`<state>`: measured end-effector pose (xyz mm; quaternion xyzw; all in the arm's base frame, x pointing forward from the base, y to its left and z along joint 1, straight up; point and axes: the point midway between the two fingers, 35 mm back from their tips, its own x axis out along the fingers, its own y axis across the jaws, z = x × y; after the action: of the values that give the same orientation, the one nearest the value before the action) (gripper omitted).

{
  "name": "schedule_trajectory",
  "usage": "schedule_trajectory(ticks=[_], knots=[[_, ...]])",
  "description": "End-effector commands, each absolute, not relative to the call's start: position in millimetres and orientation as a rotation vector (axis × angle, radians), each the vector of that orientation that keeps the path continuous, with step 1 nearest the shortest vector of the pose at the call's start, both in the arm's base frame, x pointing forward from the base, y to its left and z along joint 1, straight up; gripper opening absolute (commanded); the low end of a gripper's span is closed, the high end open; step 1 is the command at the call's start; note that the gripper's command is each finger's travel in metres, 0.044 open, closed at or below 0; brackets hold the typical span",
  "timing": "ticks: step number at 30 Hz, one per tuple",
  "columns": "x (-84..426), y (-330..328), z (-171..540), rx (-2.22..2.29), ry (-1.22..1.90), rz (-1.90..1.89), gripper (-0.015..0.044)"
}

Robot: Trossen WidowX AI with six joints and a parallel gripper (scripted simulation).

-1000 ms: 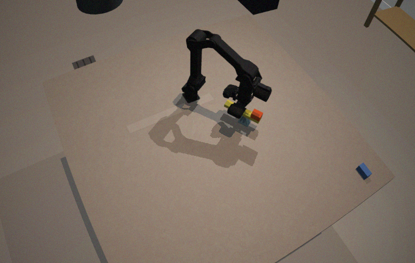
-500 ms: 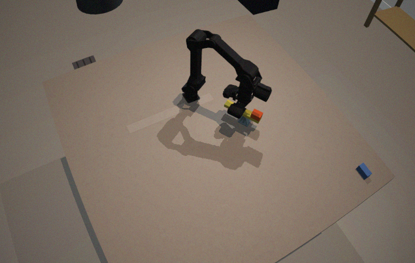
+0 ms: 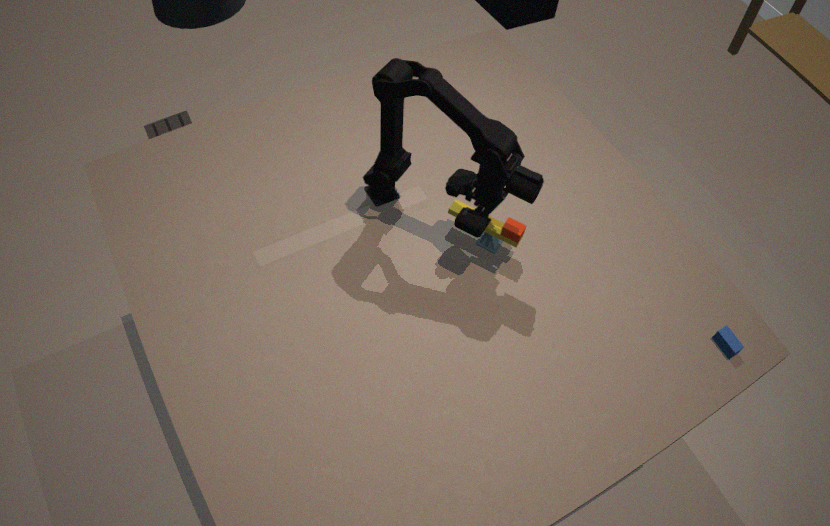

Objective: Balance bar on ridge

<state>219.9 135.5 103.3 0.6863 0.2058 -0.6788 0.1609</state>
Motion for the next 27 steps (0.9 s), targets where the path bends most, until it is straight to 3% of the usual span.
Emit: schedule_trajectory(ticks=[1, 5, 9, 17, 27], knots=[[219.8, 135.6, 103.3, 1.960, 0.588, -1.939, 0.0342], [219.8, 135.6, 103.3, 1.960, 0.588, -1.939, 0.0440], [220.9, 136.2, 111.5, 1.960, 0.588, -1.938, 0.0440], [217.9, 134.3, 201.1, 1.960, 0.587, -1.938, 0.0440], [217.5, 134.1, 203.1, 1.960, 0.587, -1.938, 0.0440]])
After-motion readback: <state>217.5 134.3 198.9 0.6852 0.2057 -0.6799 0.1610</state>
